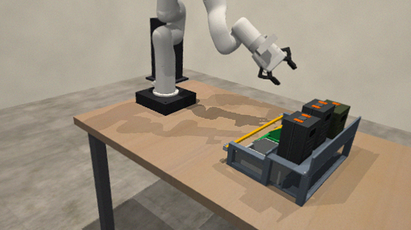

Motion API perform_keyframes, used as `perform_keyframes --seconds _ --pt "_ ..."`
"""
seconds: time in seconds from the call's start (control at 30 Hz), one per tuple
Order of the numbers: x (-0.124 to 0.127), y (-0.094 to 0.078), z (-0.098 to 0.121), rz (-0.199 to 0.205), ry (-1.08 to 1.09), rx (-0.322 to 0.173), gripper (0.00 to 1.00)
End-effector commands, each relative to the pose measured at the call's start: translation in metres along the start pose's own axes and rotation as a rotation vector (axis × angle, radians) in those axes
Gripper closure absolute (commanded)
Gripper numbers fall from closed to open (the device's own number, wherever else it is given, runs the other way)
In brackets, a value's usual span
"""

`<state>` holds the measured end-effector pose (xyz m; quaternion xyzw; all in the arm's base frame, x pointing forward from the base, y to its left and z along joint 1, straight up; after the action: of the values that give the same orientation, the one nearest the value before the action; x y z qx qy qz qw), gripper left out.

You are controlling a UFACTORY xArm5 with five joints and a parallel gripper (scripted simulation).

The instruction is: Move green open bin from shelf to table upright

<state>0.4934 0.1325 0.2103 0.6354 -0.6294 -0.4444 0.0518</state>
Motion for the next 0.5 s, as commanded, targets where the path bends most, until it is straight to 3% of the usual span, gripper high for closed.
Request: perform_keyframes --seconds 0.0,0.47 --pt "0.009 0.0 -0.005 0.049 -0.033 0.007 0.0" --pt "0.039 -0.002 -0.015 0.13 -0.121 -0.027 0.0"
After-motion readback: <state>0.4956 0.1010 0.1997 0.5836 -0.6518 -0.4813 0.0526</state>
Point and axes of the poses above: the point where the finger pads meet when closed, its own y axis back along the fingers, its own x axis across the jaws, z = x × y, the point moved 5 cm from there along y, back along the fingers, and after that the axes turned 15 degrees about y, right-handed, at the moved point
